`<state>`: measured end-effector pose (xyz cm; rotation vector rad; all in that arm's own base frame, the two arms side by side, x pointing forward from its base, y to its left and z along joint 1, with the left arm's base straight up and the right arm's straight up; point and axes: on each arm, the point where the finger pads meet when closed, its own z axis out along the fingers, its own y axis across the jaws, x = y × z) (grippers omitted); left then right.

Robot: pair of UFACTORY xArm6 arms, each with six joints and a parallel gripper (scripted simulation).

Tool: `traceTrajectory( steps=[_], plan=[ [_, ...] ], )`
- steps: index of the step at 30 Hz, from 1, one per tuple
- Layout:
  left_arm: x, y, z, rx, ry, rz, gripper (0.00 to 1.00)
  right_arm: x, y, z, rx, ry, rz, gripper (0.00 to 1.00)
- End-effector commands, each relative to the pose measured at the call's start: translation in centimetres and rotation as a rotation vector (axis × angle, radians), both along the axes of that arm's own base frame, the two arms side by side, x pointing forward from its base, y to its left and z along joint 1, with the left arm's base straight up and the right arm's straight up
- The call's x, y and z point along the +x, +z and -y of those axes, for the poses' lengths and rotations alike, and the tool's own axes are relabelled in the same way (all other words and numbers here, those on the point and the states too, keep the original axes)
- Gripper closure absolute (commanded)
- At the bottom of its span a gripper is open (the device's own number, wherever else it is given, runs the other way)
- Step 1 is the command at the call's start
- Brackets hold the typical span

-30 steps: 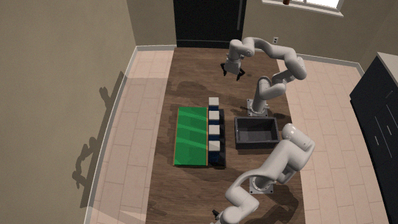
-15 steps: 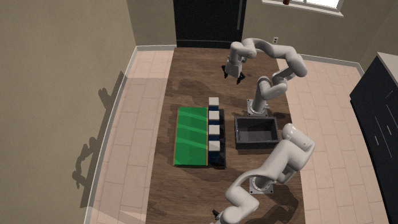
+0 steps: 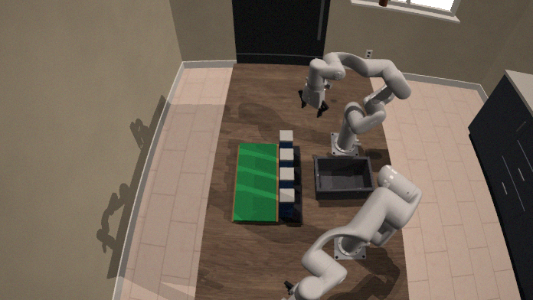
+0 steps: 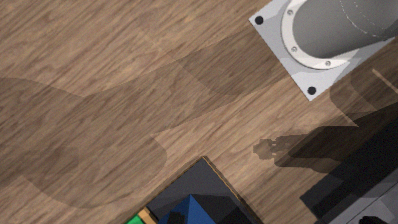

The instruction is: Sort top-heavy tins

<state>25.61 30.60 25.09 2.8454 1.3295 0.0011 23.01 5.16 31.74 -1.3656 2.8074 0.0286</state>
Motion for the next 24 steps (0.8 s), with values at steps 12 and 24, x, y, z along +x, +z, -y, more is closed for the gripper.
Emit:
traceTrajectory(
  steps=[12, 24],
  plan=[
    [0.1, 0.2, -0.1, 0.003, 0.000, 0.003, 0.00, -0.1, 0.8, -3.4, -0.007, -0.134, 0.001, 0.00],
    [0.1, 0.2, -0.1, 0.003, 0.000, 0.003, 0.00, -0.2, 1.0, -4.8, -0.007, -0.184, 0.000, 0.00]
  ],
)
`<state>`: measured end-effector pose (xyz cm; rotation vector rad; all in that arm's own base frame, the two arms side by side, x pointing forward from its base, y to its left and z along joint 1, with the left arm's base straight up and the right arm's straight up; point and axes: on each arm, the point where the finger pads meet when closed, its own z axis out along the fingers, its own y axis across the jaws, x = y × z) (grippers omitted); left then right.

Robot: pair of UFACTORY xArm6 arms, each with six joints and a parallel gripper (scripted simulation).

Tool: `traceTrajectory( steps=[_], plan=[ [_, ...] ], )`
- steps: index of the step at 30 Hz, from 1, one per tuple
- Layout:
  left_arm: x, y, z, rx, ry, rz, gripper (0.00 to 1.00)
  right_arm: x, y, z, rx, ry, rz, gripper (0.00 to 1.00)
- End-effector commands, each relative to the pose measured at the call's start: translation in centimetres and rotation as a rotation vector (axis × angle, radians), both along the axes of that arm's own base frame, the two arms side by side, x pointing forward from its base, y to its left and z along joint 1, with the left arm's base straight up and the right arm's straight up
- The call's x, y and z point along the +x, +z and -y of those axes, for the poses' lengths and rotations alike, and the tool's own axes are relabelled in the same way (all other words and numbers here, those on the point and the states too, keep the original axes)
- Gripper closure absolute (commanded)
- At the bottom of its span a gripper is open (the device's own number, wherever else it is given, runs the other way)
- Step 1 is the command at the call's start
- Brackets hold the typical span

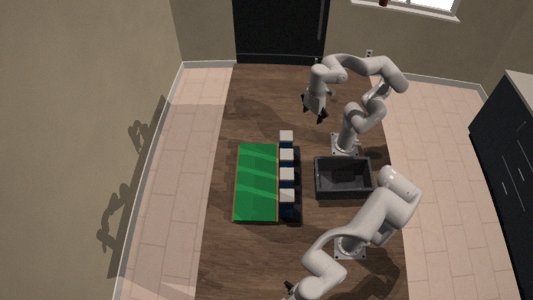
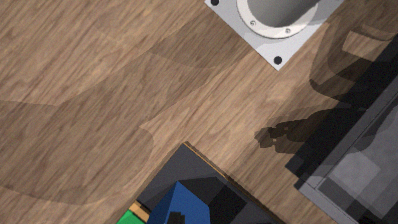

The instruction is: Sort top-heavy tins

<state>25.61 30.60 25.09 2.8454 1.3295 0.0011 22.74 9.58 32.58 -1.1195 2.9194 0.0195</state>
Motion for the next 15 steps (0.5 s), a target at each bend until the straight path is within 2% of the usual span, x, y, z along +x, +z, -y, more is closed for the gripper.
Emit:
traceTrajectory(
  steps=[1, 7, 15],
  plan=[
    [0.1, 0.2, -0.1, 0.003, 0.000, 0.003, 0.00, 0.0, 0.3, -0.7, 0.000, -0.024, 0.003, 0.00],
    [0.1, 0.2, -0.1, 0.003, 0.000, 0.003, 0.00, -0.2, 0.8, -3.4, 0.001, -0.130, 0.000, 0.00],
    [0.1, 0.2, -0.1, 0.003, 0.000, 0.003, 0.00, -0.2, 0.8, -3.7, 0.002, -0.140, 0.000, 0.00]
  ],
)
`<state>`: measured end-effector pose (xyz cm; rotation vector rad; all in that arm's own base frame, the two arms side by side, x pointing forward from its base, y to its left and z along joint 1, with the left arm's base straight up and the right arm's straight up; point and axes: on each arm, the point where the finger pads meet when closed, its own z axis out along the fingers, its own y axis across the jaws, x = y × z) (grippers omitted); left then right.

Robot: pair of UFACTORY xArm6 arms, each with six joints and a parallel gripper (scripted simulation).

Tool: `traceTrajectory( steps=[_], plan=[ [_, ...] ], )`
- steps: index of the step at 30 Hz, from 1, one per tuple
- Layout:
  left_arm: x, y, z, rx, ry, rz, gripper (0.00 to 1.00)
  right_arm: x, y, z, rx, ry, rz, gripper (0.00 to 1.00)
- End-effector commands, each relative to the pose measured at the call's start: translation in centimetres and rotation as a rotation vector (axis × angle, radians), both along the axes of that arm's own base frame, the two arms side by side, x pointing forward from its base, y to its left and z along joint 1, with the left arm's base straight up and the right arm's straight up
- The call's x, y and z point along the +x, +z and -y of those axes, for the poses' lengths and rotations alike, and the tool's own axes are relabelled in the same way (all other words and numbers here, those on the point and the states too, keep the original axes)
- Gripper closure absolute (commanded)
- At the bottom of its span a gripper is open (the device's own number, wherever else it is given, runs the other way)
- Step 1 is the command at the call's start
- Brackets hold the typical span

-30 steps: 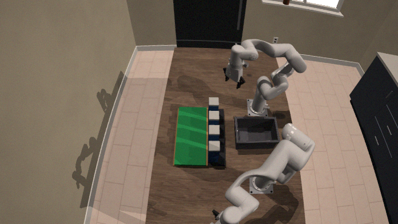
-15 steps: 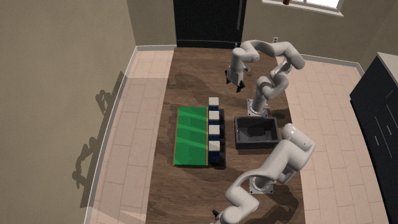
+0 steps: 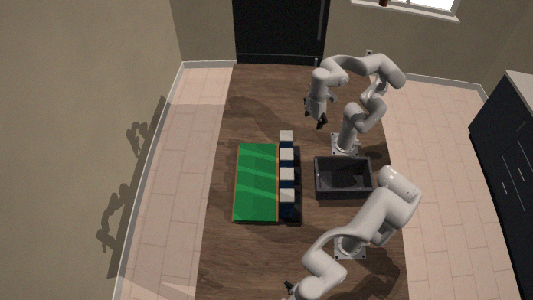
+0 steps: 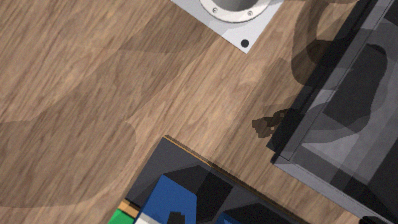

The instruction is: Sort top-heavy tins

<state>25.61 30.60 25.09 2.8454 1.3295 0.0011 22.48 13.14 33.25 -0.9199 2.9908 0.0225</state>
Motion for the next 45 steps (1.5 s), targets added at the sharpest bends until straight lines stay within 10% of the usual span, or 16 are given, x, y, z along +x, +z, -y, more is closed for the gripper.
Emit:
traceTrajectory(
  steps=[1, 45],
  plan=[
    [0.1, 0.2, -0.1, 0.003, 0.000, 0.003, 0.00, 0.1, 0.2, -0.2, 0.001, -0.006, 0.004, 0.00],
    [0.1, 0.2, -0.1, 0.003, 0.000, 0.003, 0.00, -0.6, 2.2, -10.9, -0.008, -0.422, -0.007, 0.00]
  ],
)
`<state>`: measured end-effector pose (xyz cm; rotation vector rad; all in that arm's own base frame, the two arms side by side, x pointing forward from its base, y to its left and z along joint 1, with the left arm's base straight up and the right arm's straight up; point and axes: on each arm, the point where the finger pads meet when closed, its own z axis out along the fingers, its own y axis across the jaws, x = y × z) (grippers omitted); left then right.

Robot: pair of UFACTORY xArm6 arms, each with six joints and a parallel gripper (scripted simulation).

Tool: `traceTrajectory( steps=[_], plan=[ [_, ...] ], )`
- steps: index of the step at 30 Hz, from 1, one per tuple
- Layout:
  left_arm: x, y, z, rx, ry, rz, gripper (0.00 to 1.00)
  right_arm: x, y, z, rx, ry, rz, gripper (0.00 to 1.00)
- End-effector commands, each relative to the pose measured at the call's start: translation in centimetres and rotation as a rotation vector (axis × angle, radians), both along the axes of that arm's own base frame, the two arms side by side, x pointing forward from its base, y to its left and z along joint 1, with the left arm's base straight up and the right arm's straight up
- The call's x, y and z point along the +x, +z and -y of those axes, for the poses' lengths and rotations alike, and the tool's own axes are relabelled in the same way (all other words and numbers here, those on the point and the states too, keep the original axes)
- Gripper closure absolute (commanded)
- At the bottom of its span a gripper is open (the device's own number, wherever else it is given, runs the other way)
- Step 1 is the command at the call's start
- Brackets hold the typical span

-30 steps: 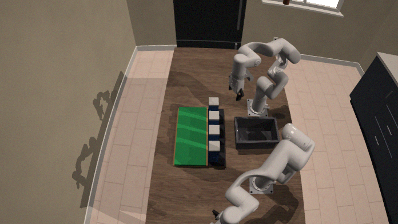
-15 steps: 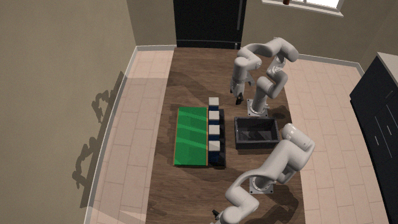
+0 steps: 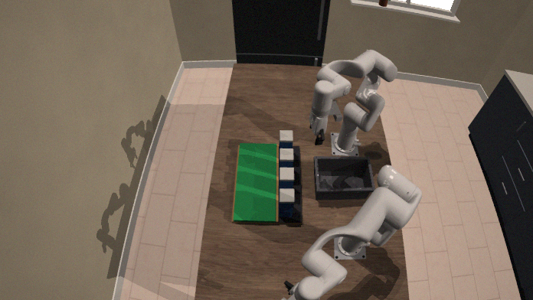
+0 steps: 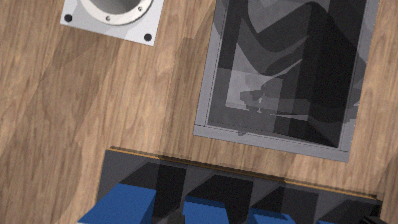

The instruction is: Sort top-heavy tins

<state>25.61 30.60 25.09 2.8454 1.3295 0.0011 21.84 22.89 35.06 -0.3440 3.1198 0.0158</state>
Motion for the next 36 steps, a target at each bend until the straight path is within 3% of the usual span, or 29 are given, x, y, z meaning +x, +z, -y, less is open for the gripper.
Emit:
traceTrajectory(
  steps=[1, 8, 15, 23, 24, 36],
  plan=[
    [0.1, 0.2, -0.1, 0.003, 0.000, 0.003, 0.00, 0.0, 0.4, -1.1, -0.004, -0.045, 0.003, 0.00],
    [0.1, 0.2, -0.1, 0.003, 0.000, 0.003, 0.00, 0.0, 0.5, -1.4, -0.004, -0.055, 0.003, 0.00],
    [0.1, 0.2, -0.1, 0.003, 0.000, 0.003, 0.00, -0.1, 1.0, -4.1, -0.010, -0.166, 0.001, 0.00],
    [0.1, 0.2, -0.1, 0.003, 0.000, 0.003, 0.00, -0.1, 1.0, -4.2, -0.011, -0.168, 0.001, 0.00],
    [0.1, 0.2, -0.1, 0.003, 0.000, 0.003, 0.00, -0.1, 1.0, -4.1, -0.009, -0.163, 0.000, 1.00],
    [0.1, 0.2, -0.1, 0.003, 0.000, 0.003, 0.00, -0.1, 1.0, -4.1, -0.009, -0.163, 0.000, 1.00]
  ],
)
